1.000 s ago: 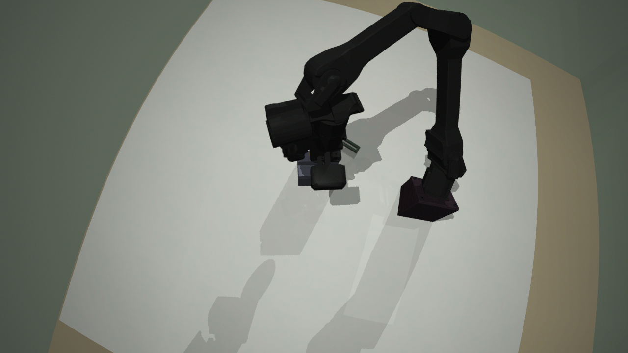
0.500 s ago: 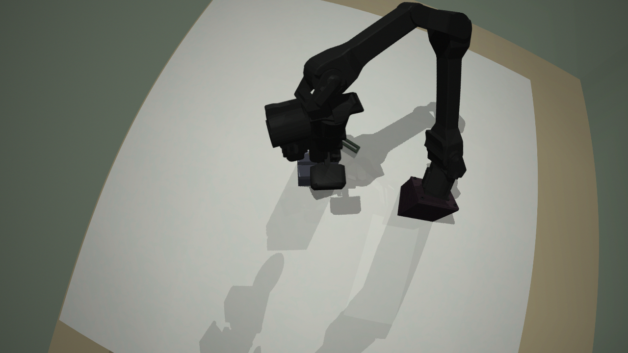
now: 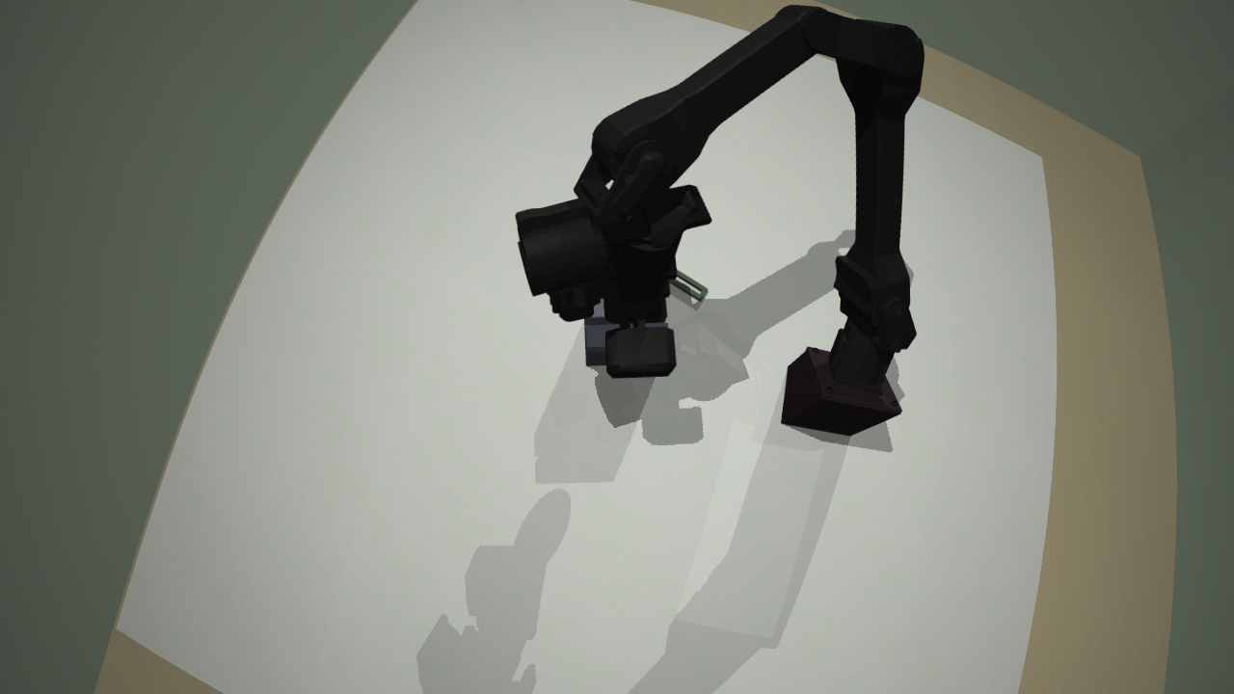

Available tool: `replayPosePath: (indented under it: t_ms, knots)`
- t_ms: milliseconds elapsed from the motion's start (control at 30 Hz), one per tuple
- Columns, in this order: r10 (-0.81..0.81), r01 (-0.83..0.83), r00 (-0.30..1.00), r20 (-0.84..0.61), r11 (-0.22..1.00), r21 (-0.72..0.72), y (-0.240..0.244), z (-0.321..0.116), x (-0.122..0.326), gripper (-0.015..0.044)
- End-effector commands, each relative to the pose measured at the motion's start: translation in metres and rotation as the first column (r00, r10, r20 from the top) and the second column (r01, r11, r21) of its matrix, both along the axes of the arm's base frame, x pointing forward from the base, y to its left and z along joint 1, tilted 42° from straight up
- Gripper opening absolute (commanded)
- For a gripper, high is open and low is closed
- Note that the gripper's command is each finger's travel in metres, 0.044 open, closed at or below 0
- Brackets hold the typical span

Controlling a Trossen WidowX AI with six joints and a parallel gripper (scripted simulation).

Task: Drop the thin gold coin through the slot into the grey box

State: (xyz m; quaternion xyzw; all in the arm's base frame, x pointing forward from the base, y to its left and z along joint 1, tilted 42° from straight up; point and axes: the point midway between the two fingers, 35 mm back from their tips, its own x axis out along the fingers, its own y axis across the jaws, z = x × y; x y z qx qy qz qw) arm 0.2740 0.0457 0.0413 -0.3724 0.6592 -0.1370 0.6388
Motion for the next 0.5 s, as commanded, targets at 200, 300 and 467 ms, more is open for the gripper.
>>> replayPosePath:
  t_ms: [200, 300, 467]
  knots:
    - [-0.001, 0.001, 1.000, 0.000, 1.000, 0.000, -0.0003, 0.0003, 0.0001, 0.0000]
    - [0.000, 0.000, 1.000, 0.000, 1.000, 0.000, -0.0011, -0.0007, 0.0000, 0.0000]
    - [0.003, -0.003, 1.000, -0.003, 1.000, 0.000, -0.0033, -0.0036, -0.0009, 0.0000]
